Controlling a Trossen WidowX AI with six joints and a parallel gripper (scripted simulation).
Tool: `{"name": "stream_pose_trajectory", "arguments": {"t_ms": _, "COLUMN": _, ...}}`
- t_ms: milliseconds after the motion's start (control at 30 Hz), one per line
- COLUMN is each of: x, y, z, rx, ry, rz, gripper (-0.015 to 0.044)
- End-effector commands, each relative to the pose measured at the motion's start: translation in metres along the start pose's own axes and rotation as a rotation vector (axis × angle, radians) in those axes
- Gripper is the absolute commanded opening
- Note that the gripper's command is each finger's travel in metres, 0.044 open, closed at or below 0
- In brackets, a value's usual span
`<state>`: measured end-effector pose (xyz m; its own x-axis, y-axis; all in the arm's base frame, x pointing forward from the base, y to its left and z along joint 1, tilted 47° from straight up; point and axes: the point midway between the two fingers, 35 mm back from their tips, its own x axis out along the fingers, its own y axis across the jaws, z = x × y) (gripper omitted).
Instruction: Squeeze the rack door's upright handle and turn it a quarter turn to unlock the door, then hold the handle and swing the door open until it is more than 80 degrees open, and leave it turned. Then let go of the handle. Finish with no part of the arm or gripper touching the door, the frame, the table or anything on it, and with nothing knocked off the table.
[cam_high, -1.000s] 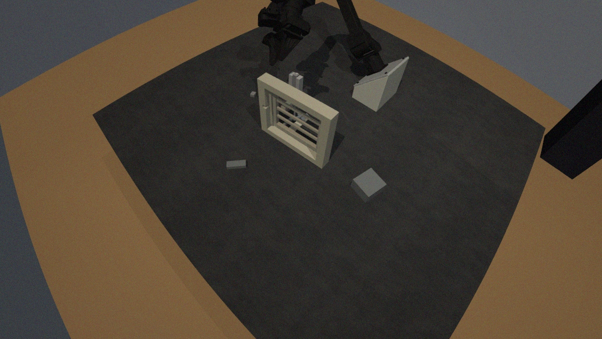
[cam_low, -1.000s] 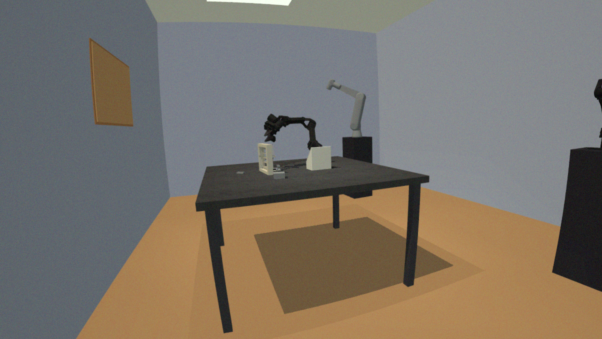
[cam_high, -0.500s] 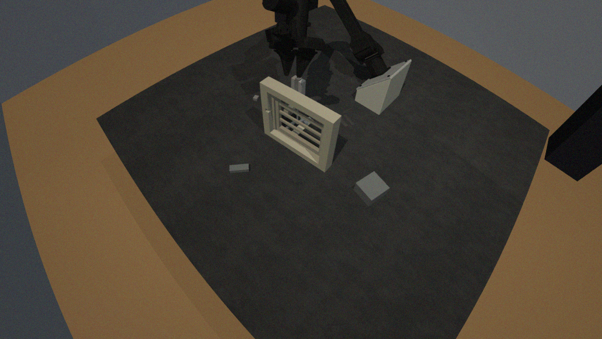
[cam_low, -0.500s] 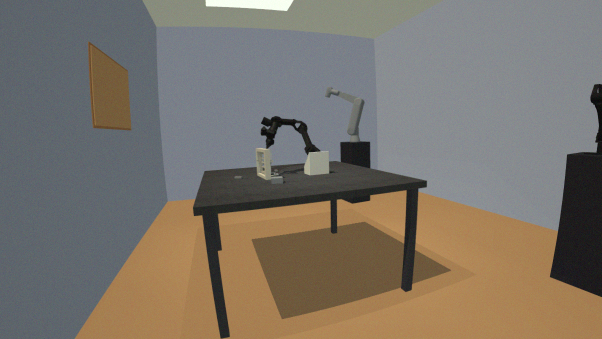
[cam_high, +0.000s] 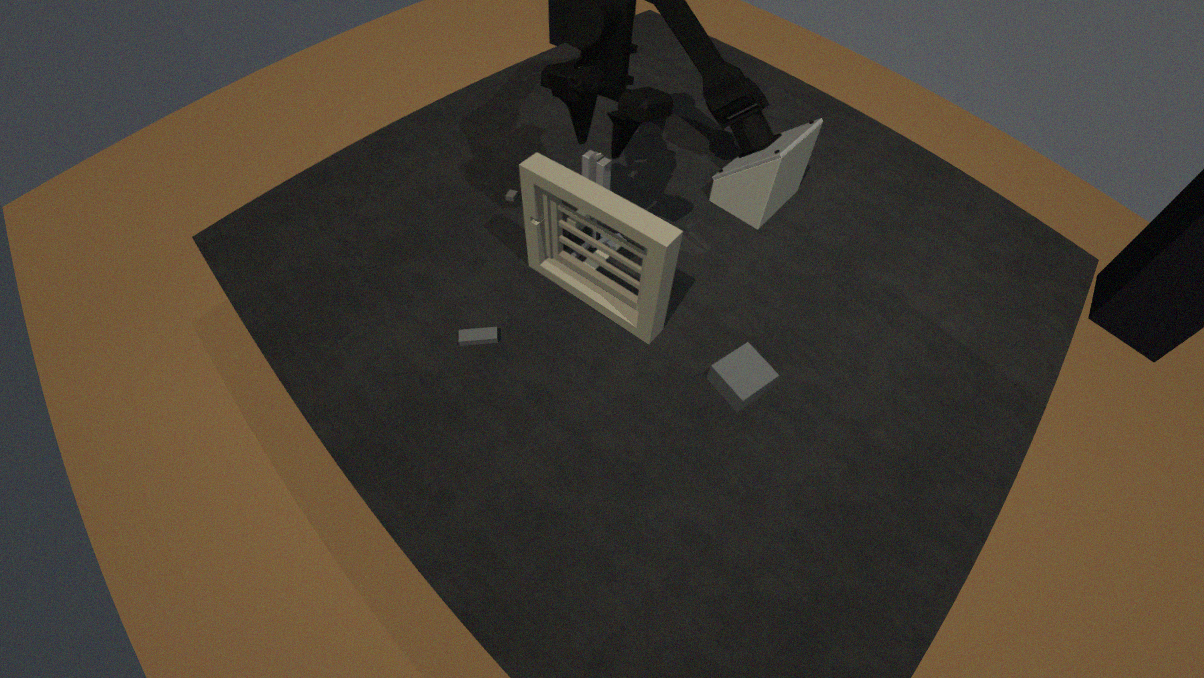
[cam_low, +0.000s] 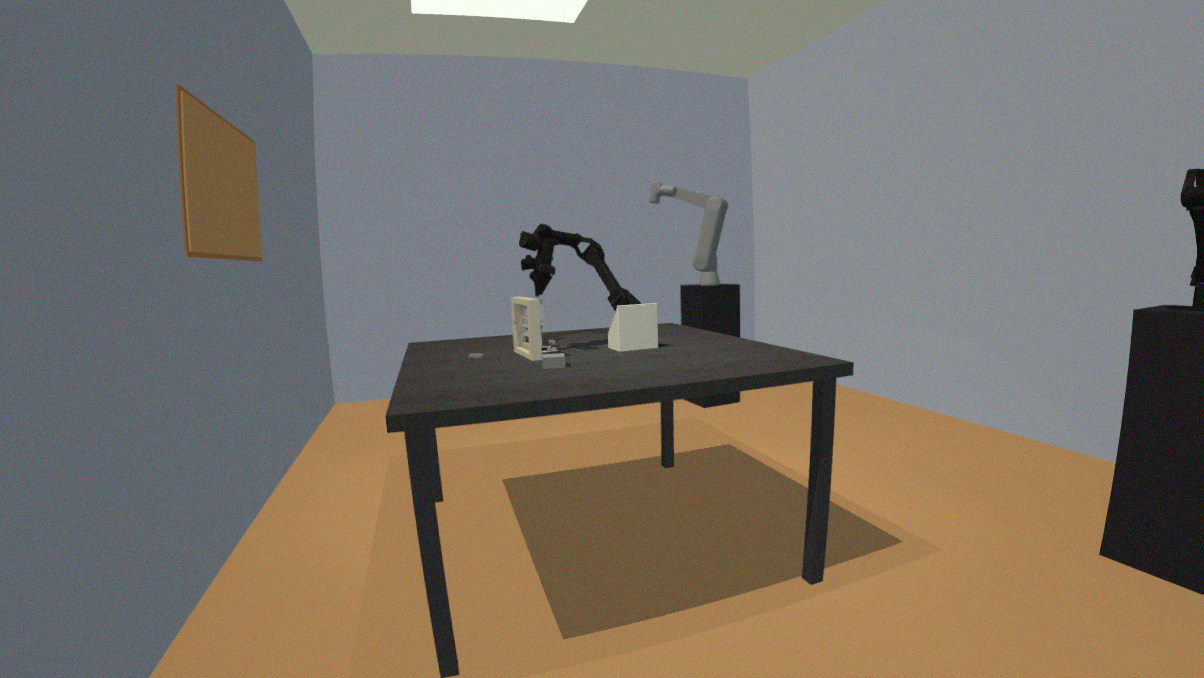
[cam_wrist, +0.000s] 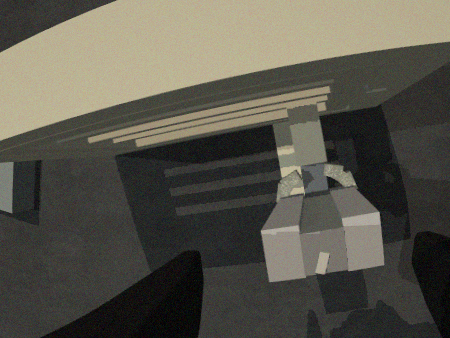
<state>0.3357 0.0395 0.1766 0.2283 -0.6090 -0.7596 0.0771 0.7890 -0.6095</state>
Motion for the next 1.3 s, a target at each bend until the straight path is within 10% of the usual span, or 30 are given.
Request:
{"name": "stream_pose_trajectory", "arguments": {"t_ms": 0, "x": -0.005, "y": 0.001, "z": 0.002, "rx": -0.062, "ry": 0.029, "rz": -0.078, "gripper": 0.0298}}
{"name": "stream_pose_trajectory", "arguments": {"t_ms": 1267, "x": 0.037, "y": -0.004, "z": -0.003, "rx": -0.122, "ry": 0.176, "rz": -0.141, "gripper": 0.0298}}
